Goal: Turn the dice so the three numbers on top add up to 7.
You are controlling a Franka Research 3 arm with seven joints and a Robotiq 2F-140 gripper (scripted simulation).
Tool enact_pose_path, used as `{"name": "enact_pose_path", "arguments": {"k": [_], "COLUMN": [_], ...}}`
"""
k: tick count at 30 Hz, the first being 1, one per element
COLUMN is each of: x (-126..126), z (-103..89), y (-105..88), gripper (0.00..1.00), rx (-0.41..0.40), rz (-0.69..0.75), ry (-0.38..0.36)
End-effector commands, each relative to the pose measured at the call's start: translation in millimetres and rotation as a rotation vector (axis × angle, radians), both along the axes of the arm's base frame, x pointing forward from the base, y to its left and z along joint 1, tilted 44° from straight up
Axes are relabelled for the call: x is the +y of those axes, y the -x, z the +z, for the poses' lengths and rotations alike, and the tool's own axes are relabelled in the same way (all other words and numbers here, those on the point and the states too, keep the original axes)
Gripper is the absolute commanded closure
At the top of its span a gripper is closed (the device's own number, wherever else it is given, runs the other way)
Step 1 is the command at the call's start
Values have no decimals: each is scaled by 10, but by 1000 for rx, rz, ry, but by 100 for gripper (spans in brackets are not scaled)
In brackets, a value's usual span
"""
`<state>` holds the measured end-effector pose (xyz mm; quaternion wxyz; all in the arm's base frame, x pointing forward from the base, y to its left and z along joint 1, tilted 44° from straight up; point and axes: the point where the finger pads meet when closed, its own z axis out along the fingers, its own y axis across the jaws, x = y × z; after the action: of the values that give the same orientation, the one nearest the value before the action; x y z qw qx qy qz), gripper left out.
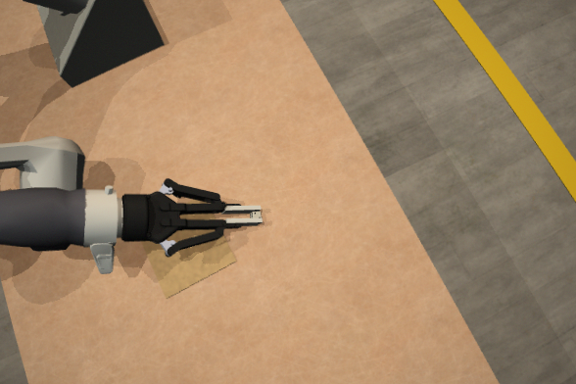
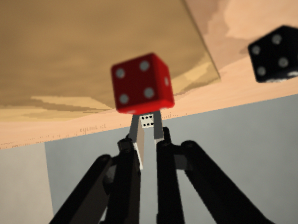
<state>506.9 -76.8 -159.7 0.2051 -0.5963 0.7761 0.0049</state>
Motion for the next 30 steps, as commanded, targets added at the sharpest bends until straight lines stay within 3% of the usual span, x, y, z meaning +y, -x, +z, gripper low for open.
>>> {"name": "enact_pose_path", "arguments": {"k": [1, 18, 30], "x": [-5, -5, -5], "z": [-4, -4, -4], "y": [3, 3, 3], "gripper": [93, 81, 81], "rx": [1, 1, 1], "rz": [-5, -5, -5], "ry": [-4, -4, -4]}}
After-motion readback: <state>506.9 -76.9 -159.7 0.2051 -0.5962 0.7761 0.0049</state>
